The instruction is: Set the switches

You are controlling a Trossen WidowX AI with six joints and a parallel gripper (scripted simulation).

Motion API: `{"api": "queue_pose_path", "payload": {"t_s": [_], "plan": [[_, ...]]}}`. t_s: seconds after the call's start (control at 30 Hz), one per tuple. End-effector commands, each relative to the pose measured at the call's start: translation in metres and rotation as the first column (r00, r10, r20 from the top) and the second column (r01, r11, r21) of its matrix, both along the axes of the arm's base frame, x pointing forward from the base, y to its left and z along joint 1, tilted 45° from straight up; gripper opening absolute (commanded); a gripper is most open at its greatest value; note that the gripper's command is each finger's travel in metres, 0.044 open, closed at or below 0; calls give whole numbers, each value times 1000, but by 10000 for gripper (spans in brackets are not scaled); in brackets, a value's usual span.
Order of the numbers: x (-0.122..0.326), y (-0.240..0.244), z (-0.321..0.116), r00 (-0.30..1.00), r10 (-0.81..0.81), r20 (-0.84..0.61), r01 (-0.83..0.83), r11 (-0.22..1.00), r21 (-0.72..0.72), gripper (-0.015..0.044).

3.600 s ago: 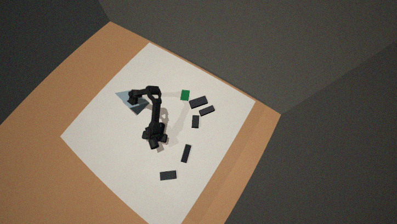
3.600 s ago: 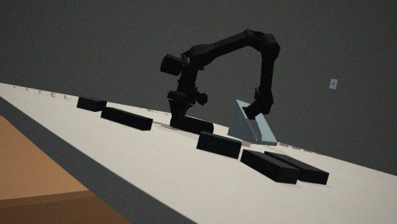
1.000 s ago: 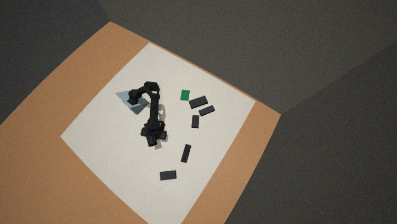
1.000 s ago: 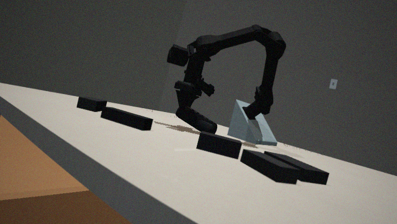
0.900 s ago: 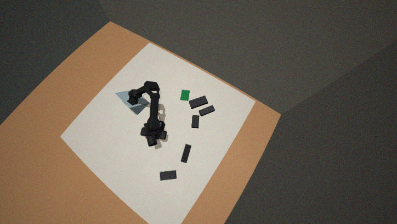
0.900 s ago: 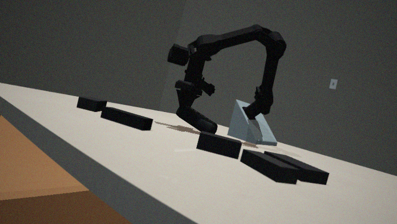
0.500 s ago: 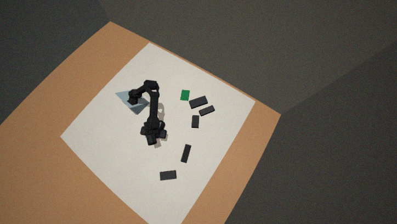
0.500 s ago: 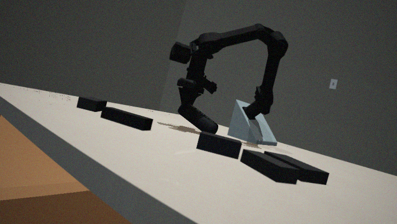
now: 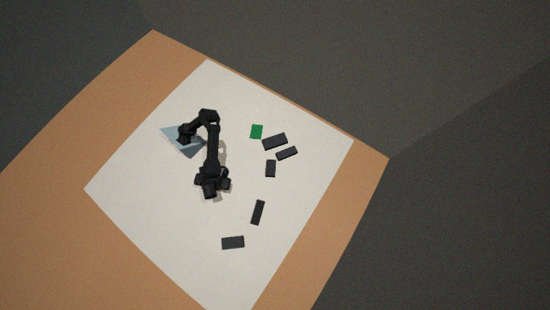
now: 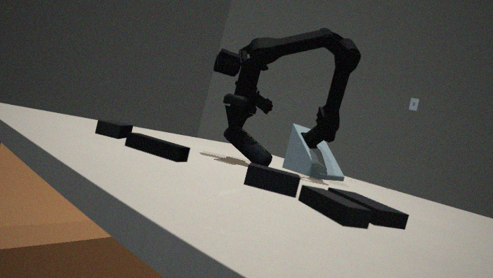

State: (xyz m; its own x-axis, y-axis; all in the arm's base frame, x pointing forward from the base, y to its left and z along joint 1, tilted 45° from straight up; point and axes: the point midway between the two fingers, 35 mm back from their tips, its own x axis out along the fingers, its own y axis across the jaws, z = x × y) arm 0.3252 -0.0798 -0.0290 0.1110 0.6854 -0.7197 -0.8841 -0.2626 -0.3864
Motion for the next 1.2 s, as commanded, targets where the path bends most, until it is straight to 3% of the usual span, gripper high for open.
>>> {"api": "queue_pose_path", "payload": {"t_s": [0.0, 1.17], "plan": [[-3, 1, 4, 1000, 1, -5, -1, 1000, 6, 336], [-15, 3, 30, 1000, 1, -6, -1, 1000, 7, 336]]}}
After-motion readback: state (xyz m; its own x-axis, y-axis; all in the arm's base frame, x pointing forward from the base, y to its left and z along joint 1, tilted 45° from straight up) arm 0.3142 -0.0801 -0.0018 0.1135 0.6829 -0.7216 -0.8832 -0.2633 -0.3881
